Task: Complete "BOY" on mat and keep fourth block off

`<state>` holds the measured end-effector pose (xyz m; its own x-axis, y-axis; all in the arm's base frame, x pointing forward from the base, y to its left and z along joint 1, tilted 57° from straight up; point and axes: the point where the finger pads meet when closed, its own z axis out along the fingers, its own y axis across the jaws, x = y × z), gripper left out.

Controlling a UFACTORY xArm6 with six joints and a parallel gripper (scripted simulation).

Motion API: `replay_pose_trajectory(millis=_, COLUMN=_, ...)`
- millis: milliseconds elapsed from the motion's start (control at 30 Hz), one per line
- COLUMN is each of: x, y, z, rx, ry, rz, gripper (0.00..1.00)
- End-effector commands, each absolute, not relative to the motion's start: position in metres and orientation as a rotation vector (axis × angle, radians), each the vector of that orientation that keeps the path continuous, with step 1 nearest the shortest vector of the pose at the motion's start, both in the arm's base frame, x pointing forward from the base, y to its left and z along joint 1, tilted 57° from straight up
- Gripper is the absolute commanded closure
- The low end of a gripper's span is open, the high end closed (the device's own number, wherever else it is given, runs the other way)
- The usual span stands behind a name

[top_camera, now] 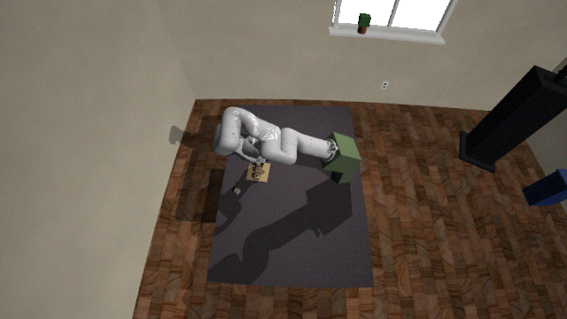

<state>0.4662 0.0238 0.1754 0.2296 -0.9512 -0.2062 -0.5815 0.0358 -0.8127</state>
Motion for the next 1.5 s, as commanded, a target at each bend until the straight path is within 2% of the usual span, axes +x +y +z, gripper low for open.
replay_pose_trajectory(millis=0, x=0.466, y=0.024, z=0.176, rx=-1.649, ry=1.454, rz=-0.546, gripper=0.65)
replay_pose_trajectory(millis=33, x=0.466, y=0.024, z=0.176, rx=-1.649, ry=1.454, rz=-0.546, gripper=0.65)
replay_pose_trajectory(millis=67, x=0.466, y=0.024, z=0.176, rx=-1.649, ry=1.454, rz=-0.546, gripper=0.61)
replay_pose_trajectory(millis=133, x=0.466, y=0.024, z=0.176, rx=-1.649, ry=1.454, rz=-0.546, gripper=0.61)
replay_pose_trajectory(millis=167, x=0.466, y=0.024, z=0.176, rx=-1.649, ry=1.454, rz=-0.546, gripper=0.57)
replay_pose_trajectory(millis=233, x=0.466, y=0.024, z=0.176, rx=-1.649, ry=1.454, rz=-0.546, gripper=0.57)
replay_pose_trajectory(millis=267, x=0.466, y=0.024, z=0.176, rx=-1.649, ry=1.454, rz=-0.546, gripper=0.53)
replay_pose_trajectory(millis=767, x=0.463, y=0.022, z=0.178, rx=-1.649, ry=1.454, rz=-0.546, gripper=0.53)
replay_pose_trajectory(millis=1467, x=0.399, y=-0.003, z=0.223, rx=-1.649, ry=1.454, rz=-0.546, gripper=0.53)
